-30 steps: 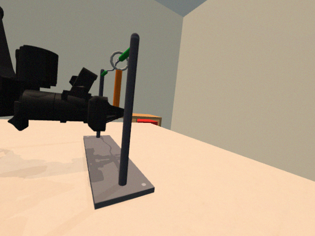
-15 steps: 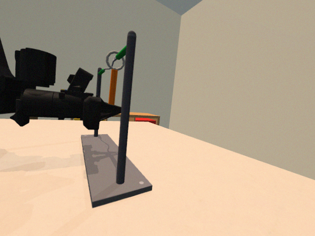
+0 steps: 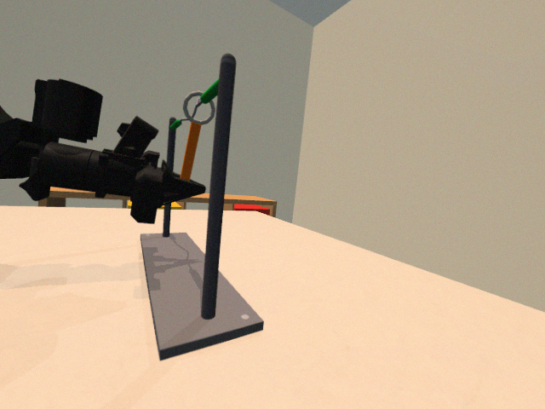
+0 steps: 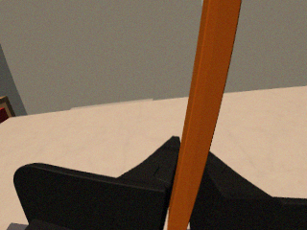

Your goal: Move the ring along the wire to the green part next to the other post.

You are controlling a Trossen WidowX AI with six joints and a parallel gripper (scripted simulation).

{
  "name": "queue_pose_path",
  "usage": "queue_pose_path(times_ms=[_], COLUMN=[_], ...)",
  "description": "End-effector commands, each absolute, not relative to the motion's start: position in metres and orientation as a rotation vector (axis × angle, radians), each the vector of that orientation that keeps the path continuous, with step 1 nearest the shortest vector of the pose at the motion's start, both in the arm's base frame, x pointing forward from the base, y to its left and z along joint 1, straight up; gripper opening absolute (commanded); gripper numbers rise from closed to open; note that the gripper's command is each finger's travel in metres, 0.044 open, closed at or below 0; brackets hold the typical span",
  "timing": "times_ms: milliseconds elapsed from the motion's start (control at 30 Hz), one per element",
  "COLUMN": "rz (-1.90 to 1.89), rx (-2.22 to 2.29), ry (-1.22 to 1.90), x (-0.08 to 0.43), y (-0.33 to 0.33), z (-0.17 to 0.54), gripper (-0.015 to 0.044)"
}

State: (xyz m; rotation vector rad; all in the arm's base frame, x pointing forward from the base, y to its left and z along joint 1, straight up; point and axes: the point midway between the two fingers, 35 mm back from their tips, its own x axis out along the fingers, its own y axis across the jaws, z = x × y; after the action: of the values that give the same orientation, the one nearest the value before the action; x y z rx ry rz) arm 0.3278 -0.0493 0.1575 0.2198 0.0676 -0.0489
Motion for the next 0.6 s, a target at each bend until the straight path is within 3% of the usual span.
queue_pose_path(times_ms=[0, 567], rz=[-0.062, -0.126], rx=[0.274, 0.564], ry=[0.096, 0.23], x=[0.324, 0.313], y=[-0.041, 0.006], z=[0.164, 0.188], gripper=[-0.015, -0.015])
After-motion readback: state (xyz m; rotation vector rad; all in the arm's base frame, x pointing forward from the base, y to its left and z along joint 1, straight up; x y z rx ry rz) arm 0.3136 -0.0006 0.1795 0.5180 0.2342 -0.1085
